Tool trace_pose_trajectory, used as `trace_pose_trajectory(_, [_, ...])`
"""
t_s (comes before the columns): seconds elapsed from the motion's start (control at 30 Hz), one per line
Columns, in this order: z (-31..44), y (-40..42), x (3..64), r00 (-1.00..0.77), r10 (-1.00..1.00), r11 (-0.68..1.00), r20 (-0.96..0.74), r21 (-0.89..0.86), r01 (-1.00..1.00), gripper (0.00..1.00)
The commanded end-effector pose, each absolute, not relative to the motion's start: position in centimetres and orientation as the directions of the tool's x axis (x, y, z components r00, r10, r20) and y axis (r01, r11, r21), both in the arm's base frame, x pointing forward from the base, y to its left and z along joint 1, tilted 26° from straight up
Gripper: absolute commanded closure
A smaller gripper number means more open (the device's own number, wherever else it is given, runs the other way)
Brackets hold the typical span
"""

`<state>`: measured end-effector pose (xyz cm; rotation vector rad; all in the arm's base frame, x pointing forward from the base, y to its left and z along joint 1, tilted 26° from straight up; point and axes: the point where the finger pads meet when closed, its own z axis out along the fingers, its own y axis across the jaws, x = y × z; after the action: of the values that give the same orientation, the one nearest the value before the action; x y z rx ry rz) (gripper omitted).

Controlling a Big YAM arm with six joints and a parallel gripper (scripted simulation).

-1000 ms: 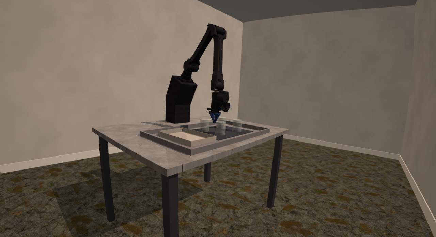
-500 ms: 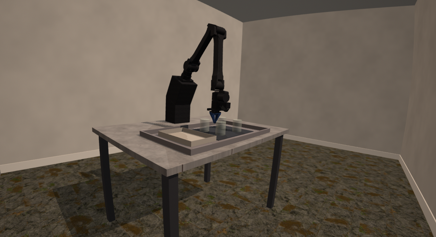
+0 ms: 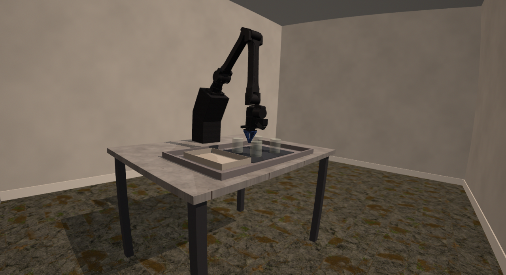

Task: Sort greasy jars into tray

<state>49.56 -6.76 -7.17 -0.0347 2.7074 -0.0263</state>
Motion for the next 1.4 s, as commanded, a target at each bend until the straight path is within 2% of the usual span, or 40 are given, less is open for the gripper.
trace_pose_trajectory(0.0, [-6.22, -6.44, 50.4, -0.9, -0.035, 0.999, -0.434, -0.027, -0.026, 1.0])
trace_pose_trajectory(1.37, [-6.02, -6.43, 50.82, -0.9, -0.035, 0.999, -0.434, -0.027, -0.026, 1.0])
